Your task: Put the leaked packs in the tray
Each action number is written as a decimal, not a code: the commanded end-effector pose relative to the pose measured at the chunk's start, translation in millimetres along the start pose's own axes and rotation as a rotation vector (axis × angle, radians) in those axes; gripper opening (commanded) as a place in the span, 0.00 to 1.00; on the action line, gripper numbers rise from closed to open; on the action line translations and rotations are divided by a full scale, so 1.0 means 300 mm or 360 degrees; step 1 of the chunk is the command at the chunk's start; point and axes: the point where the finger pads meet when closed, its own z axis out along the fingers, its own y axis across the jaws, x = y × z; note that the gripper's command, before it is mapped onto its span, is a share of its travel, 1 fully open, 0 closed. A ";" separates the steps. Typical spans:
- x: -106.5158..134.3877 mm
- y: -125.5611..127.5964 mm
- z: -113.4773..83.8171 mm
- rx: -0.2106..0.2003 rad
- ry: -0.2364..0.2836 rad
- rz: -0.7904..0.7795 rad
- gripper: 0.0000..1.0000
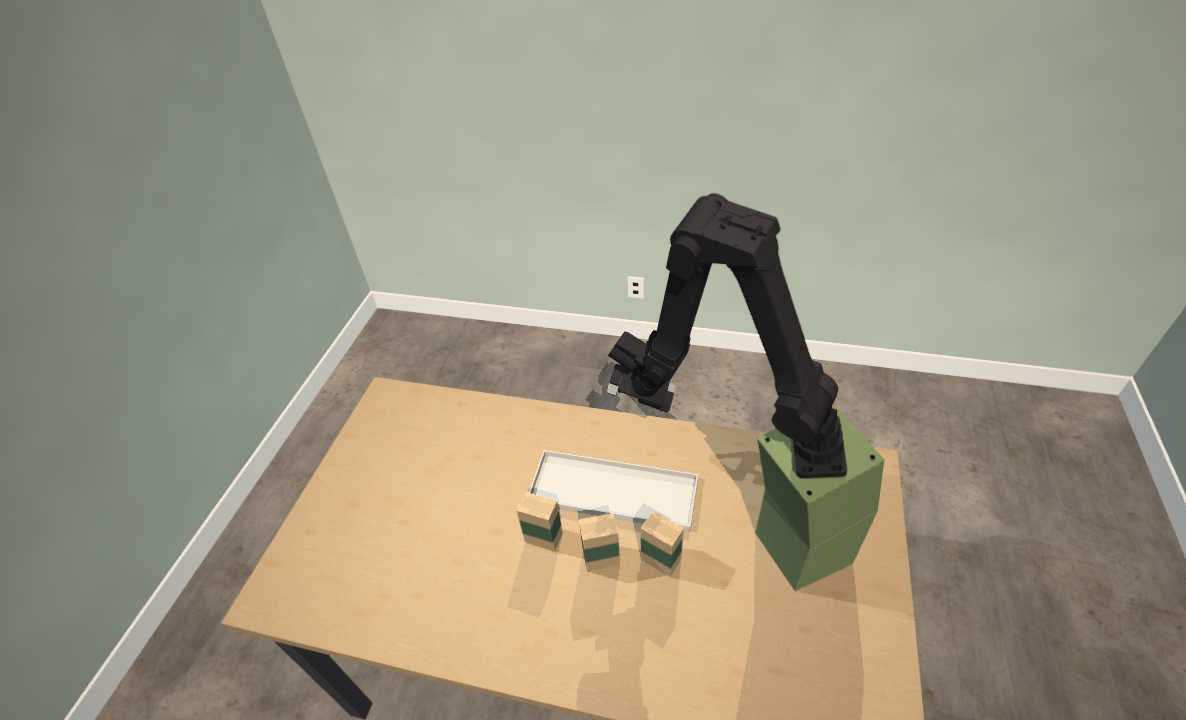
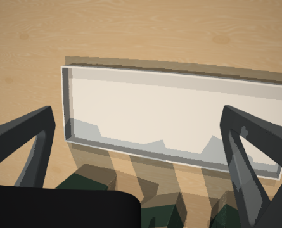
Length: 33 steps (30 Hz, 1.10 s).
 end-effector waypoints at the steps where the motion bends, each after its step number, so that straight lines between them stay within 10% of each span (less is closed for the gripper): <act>1: -0.005 0.009 -0.003 -0.0010 -0.0004 0.0001 1.00; 18: -0.028 0.078 -0.017 -0.0080 -0.0028 -0.0002 1.00; 23: 0.183 -0.051 0.002 0.0077 0.0155 -0.0336 1.00; 33: 0.444 -0.146 -0.031 0.0145 0.0391 -0.0886 1.00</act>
